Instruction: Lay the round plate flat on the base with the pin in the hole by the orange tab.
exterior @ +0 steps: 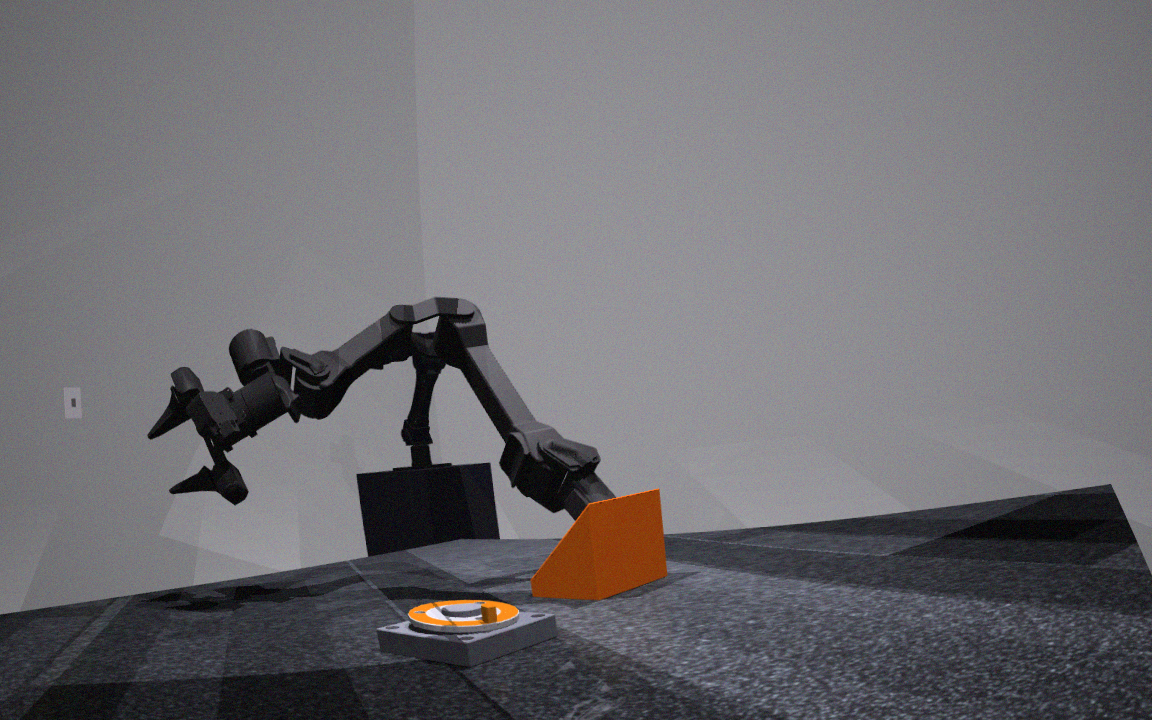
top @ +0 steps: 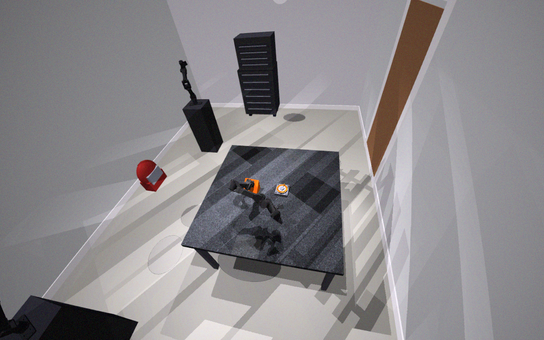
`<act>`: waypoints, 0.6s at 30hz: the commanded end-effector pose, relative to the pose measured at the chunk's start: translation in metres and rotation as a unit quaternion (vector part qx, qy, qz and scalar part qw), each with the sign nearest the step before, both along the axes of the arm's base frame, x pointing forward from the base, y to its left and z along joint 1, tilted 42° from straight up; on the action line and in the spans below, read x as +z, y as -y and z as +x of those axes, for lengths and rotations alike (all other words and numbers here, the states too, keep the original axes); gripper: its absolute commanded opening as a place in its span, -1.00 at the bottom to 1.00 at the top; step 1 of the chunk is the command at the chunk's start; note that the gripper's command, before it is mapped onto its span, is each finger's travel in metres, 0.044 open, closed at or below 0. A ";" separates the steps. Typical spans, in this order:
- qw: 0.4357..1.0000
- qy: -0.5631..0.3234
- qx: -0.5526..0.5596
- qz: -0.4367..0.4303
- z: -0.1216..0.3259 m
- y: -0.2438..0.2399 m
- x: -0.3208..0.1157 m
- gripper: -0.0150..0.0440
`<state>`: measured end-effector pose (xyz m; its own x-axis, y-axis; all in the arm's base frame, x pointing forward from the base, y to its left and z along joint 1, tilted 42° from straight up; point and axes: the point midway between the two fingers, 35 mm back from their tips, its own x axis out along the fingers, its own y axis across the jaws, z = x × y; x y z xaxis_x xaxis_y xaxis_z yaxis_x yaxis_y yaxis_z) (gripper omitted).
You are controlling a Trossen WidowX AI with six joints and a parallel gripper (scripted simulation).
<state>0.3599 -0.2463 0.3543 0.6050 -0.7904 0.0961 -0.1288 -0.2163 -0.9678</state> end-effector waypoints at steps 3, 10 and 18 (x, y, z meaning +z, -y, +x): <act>0.997 0.000 0.025 0.069 0.023 -0.013 -0.031 0.60; 0.964 -0.014 0.054 0.261 0.071 -0.067 -0.123 -0.03; 0.893 -0.055 0.000 0.447 0.083 -0.149 -0.232 -0.49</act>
